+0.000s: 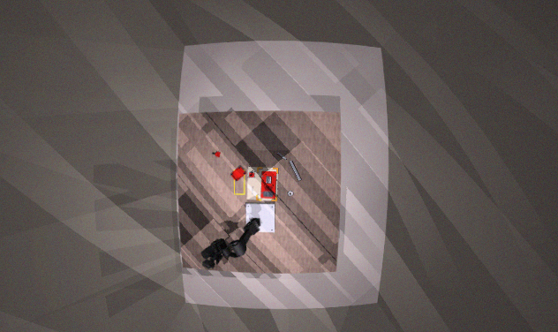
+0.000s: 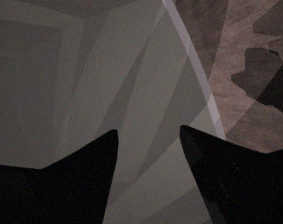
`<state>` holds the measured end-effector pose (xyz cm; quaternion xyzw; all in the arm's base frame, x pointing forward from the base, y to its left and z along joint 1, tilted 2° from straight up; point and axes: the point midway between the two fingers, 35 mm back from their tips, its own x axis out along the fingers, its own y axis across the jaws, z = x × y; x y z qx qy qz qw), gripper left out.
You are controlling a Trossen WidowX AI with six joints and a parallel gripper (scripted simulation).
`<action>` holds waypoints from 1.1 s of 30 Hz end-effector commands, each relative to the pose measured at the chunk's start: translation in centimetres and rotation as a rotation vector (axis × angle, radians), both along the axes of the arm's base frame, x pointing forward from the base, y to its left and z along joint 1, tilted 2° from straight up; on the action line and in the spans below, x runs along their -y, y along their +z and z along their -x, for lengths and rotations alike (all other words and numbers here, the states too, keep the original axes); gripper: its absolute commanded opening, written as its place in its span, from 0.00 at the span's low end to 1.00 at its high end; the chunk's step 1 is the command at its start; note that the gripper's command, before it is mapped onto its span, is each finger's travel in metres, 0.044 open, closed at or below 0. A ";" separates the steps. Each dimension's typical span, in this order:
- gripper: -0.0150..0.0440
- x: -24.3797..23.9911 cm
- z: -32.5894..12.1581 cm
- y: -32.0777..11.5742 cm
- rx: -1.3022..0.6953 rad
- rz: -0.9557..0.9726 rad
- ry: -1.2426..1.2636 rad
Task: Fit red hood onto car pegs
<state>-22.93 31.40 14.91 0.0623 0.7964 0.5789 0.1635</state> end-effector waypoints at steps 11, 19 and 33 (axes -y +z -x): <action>1.00 -7.5 -9.3 -1.2 0.093 0.091 -0.344; 1.00 -10.0 -16.0 -2.2 0.140 0.147 -0.536; 1.00 -11.3 -28.6 -2.7 0.228 0.252 -0.857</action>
